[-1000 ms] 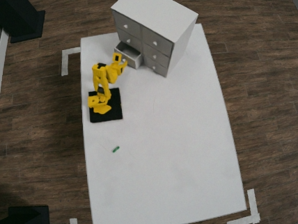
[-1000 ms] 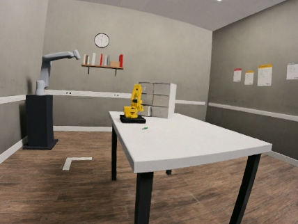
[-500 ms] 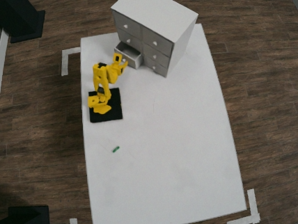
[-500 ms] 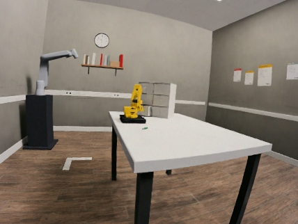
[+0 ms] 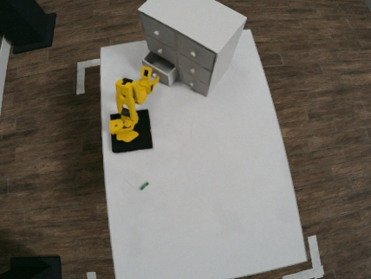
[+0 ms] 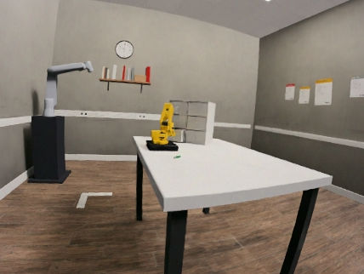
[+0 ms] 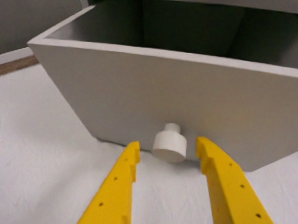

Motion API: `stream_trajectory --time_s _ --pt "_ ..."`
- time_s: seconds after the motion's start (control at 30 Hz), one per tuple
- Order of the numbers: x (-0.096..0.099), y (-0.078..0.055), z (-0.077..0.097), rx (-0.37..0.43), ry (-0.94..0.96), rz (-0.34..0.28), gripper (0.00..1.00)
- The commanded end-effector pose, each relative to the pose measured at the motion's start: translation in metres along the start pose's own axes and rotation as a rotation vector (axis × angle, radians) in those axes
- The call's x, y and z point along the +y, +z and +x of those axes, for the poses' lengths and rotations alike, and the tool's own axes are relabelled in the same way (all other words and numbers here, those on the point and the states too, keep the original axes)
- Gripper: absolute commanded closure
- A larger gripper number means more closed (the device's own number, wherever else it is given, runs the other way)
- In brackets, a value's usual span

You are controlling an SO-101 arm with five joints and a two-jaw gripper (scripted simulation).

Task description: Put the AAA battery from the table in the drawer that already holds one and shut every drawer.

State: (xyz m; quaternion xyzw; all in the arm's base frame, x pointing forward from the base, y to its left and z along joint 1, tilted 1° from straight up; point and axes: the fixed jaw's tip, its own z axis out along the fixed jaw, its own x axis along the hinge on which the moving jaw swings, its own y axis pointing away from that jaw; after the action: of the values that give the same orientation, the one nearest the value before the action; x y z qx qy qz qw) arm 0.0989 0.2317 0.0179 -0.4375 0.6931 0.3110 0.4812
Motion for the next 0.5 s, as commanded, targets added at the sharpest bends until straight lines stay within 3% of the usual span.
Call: stream_trajectory --time_s 0.0,0.47 --pt "-0.0023 0.0005 0.002 0.004 -0.007 0.009 0.79" --pt "-0.0023 0.0005 0.002 0.004 -0.007 0.009 0.89"
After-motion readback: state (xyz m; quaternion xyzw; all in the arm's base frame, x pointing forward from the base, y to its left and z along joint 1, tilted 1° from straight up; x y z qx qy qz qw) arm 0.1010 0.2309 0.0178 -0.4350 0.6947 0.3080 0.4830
